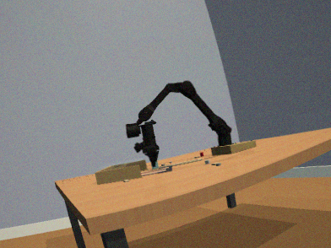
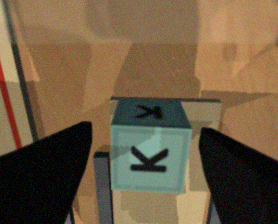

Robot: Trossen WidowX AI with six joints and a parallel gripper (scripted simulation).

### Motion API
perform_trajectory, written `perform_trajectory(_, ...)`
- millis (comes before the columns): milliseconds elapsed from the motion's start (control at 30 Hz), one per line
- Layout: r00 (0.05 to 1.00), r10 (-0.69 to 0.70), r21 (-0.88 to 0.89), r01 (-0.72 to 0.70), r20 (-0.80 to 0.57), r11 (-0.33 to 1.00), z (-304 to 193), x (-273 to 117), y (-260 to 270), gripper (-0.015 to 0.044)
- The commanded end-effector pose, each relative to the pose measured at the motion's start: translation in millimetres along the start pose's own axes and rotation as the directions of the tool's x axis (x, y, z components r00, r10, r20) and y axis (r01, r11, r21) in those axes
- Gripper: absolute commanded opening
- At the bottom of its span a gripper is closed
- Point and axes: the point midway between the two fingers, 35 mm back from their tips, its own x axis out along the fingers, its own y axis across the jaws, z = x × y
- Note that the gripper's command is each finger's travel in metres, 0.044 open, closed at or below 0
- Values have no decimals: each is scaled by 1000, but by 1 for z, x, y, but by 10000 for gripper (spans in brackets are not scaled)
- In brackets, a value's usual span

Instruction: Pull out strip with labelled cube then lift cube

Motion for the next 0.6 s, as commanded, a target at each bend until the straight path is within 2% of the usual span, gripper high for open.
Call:
perform_trajectory(0, 1000, -6, -6, 6, -10, 1000, -2, 6, -1, 250)
perform_trajectory(200, 1000, -6, -6, 6, -10, 1000, -2, 6, -1, 250)
perform_trajectory(333, 1000, -2, 0, 2, -6, 1000, -1, 3, 0, 145)
perform_trajectory(567, 1000, -2, 0, 2, -6, 1000, -1, 3, 0, 98)
